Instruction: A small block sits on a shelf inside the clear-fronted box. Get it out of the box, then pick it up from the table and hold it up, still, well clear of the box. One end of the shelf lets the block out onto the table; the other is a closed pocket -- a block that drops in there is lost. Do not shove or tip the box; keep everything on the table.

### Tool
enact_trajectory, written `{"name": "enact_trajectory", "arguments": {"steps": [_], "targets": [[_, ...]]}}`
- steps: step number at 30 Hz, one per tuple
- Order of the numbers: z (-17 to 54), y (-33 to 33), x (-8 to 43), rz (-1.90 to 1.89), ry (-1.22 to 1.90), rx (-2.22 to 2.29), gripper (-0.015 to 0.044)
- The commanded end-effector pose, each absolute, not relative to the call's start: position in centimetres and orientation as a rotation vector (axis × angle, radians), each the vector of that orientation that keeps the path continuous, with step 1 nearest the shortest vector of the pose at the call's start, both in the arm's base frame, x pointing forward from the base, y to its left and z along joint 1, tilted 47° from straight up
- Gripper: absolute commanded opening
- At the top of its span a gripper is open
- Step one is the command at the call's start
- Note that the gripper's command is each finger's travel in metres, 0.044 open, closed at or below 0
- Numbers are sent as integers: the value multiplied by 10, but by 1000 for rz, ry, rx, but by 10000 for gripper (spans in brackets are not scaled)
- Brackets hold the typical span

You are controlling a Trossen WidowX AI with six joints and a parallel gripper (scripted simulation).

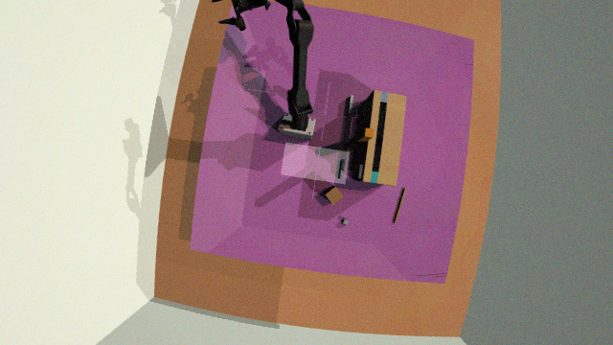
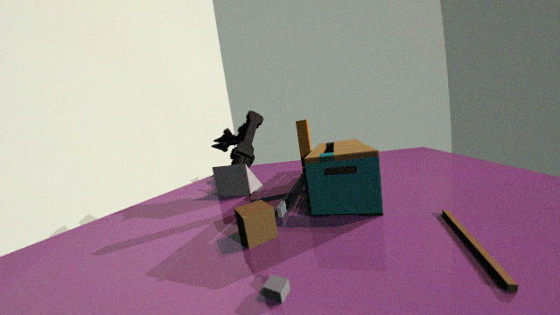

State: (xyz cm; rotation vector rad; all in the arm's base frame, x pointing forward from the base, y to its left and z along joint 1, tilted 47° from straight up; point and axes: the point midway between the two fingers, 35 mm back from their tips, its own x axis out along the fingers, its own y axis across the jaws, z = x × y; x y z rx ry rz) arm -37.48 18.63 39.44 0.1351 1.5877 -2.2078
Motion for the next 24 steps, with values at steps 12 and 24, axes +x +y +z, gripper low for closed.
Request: {"name": "enact_trajectory", "arguments": {"steps": [12,24], "targets": [[393,279,-299,-2521,1577,483,400],[391,358,-170,-2918,1483,955,400]]}}
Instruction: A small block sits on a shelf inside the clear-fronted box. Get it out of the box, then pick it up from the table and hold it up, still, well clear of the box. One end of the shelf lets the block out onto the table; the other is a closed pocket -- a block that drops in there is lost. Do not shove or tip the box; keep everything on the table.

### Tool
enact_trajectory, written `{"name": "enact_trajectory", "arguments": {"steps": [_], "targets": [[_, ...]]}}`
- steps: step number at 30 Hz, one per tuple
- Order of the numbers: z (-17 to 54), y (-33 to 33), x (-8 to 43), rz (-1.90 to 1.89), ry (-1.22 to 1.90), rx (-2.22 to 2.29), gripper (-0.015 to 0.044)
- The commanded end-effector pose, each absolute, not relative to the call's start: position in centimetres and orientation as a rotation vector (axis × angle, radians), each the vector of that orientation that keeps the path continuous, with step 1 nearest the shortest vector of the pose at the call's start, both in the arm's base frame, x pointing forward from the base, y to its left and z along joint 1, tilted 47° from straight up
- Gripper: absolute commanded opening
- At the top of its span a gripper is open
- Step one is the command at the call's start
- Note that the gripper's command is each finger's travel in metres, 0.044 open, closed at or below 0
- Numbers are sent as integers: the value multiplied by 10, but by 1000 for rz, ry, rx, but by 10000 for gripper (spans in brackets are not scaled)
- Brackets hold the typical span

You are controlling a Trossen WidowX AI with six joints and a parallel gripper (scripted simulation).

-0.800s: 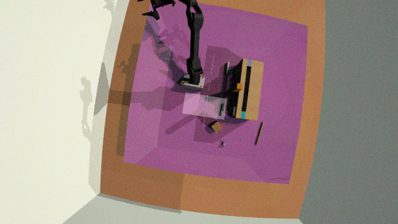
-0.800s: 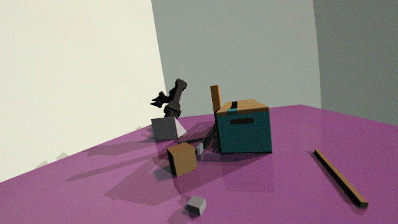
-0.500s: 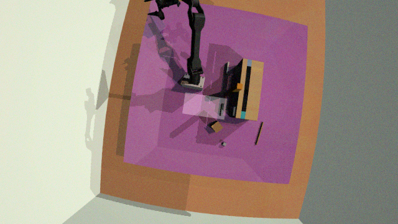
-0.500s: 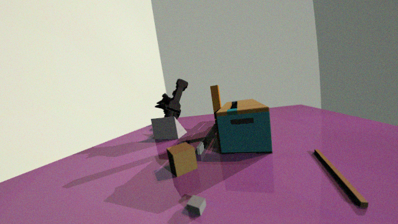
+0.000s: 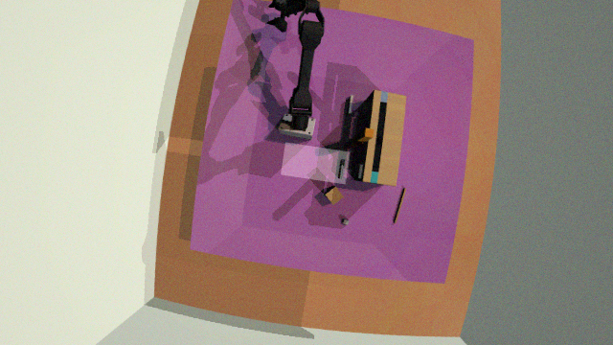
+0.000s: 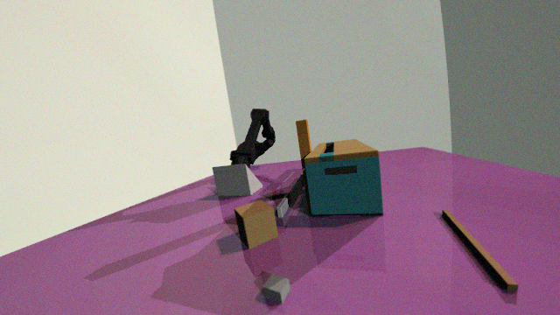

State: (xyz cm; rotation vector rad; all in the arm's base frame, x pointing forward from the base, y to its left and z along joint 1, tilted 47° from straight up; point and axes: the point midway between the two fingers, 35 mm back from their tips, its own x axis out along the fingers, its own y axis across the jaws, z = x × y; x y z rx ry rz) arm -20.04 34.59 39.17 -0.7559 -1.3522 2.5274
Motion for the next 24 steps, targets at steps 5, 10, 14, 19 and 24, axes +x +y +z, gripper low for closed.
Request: {"name": "enact_trajectory", "arguments": {"steps": [5,10,14,19,24], "targets": [[389,375,-112,2326,-1070,-875,400],[387,383,-52,2182,-896,-924,400],[384,383,-1,2062,-763,-953,400],[378,376,60,1913,-609,-979,400],[367,360,126,1761,-449,-1006,400]]}}
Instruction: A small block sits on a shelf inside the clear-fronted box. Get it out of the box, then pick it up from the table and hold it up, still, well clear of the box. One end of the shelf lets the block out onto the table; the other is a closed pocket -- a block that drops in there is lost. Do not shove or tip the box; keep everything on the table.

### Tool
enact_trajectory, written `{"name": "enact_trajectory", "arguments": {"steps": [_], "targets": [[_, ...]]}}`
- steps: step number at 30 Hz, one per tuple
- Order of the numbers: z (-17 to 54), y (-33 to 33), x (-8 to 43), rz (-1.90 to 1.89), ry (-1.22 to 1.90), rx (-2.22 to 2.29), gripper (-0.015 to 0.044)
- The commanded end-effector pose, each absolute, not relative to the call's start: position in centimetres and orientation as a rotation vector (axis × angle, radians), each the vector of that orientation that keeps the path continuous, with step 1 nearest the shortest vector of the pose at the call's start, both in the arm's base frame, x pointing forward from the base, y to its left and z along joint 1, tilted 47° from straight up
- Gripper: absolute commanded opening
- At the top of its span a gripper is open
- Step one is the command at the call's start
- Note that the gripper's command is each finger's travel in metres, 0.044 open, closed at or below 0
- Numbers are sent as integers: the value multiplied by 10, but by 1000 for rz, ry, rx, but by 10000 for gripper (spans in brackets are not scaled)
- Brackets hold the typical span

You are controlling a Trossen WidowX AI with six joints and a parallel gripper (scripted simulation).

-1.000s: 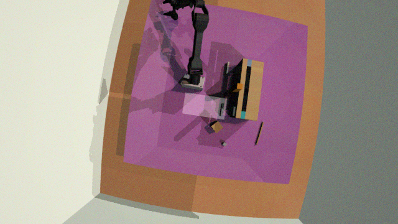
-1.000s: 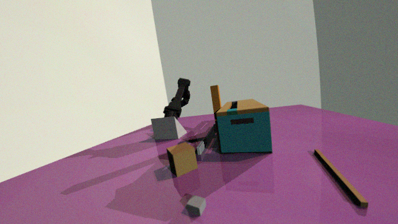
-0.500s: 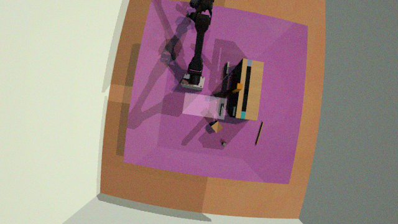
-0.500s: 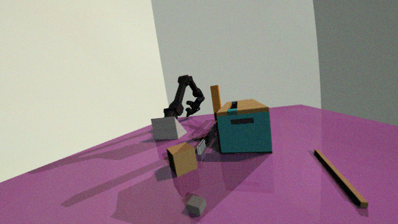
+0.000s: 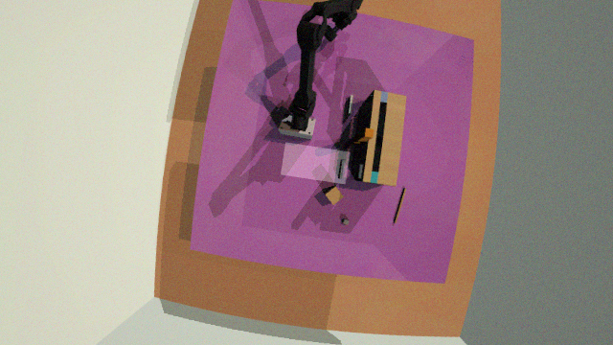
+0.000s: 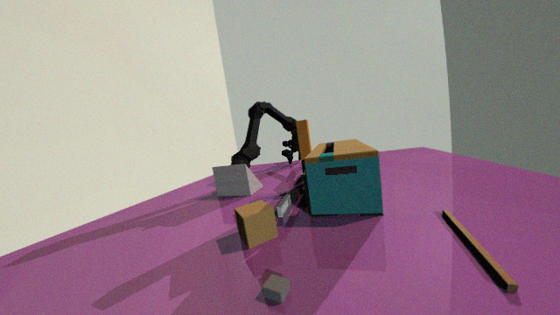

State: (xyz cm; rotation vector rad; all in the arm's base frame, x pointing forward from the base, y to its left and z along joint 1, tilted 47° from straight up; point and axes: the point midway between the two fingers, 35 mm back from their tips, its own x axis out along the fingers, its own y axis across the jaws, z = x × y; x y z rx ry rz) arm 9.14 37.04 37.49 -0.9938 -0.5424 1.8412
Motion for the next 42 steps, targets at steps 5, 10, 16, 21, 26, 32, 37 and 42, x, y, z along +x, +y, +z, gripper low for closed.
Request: {"name": "enact_trajectory", "arguments": {"steps": [5,10,16,21,26,32,37,42], "targets": [[352,333,190,1617,-293,-1028,400],[334,296,248,1482,-140,-1039,400],[311,235,306,1328,46,-1019,400],[292,172,343,1201,197,-977,400],[276,108,377,1063,275,-1055,400],[247,37,393,1004,391,-1125,400],[196,-2,370,1170,518,-1036,400],[156,-34,336,1341,571,-857,400]]}}
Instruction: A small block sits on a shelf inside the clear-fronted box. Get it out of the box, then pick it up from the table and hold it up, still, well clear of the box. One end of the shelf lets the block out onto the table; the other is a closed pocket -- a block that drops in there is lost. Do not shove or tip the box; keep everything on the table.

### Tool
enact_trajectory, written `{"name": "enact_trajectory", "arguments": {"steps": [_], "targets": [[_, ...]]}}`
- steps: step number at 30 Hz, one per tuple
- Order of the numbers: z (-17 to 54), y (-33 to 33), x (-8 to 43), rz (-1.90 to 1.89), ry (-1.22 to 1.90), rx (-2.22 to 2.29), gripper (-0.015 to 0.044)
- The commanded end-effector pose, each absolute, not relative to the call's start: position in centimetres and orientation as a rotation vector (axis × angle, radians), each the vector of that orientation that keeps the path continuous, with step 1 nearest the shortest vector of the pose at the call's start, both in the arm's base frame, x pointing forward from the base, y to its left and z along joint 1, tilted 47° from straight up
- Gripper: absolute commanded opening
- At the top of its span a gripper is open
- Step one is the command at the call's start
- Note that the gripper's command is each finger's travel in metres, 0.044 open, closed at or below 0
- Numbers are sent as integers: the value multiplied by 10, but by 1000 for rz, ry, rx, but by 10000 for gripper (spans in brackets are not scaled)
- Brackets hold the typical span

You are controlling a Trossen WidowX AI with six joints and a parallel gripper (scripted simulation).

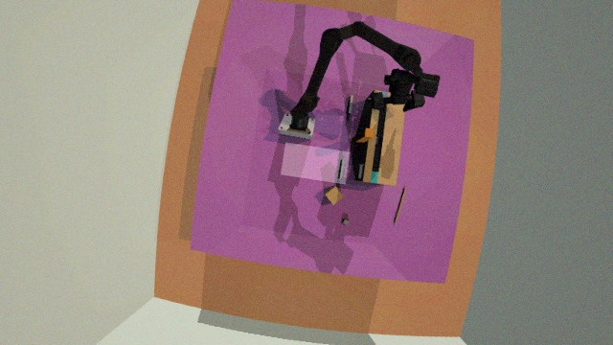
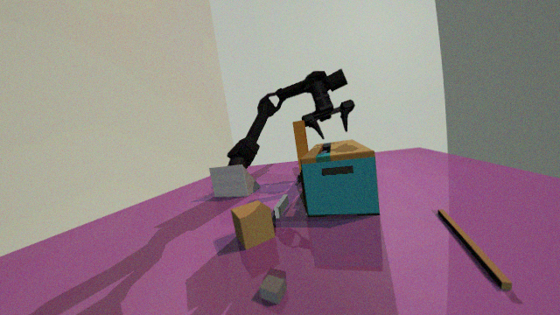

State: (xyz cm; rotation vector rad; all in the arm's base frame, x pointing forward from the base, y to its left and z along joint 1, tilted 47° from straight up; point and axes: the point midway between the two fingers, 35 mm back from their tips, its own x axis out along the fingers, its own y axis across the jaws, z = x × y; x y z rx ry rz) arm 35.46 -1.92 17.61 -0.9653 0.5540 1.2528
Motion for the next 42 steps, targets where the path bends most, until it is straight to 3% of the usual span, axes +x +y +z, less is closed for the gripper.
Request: {"name": "enact_trajectory", "arguments": {"steps": [1,5,42], "targets": [[150,-40,327,1373,570,-806,400],[137,-57,301,1451,534,-631,400],[104,-91,308,1453,542,-625,400]]}}
